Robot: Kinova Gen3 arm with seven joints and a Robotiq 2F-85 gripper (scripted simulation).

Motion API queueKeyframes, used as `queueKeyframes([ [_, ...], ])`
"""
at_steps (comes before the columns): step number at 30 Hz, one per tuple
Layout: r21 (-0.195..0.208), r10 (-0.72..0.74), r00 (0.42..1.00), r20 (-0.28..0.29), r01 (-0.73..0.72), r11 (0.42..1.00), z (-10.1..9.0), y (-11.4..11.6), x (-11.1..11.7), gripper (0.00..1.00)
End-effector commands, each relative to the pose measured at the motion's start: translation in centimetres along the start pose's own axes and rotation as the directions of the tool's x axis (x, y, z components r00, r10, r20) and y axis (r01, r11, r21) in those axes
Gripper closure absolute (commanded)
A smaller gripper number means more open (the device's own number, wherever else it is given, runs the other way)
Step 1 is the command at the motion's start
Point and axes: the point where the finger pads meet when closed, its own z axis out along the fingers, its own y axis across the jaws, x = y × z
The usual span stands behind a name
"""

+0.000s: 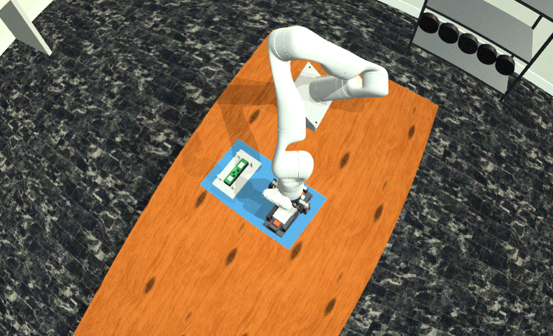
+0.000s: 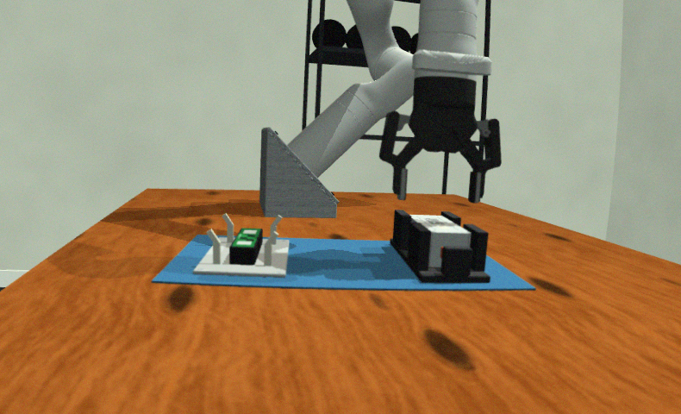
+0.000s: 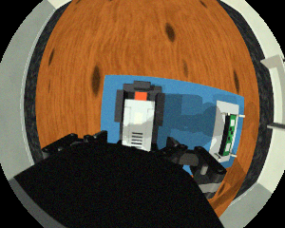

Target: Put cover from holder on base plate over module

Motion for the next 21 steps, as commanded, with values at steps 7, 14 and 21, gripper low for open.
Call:
queueKeyframes([
  [7,0.002,-0.003,1.0,0.003,0.003,1.0,2.5,-0.1,-0.1,0.0],
  [14,0.002,-0.004,1.0,0.004,0.004,1.0,6.1,-0.1,-0.2,0.0],
  [21,0.001,-0.002,1.0,0.001,0.002,1.0,6.0,0.0,-0.1,0.0],
])
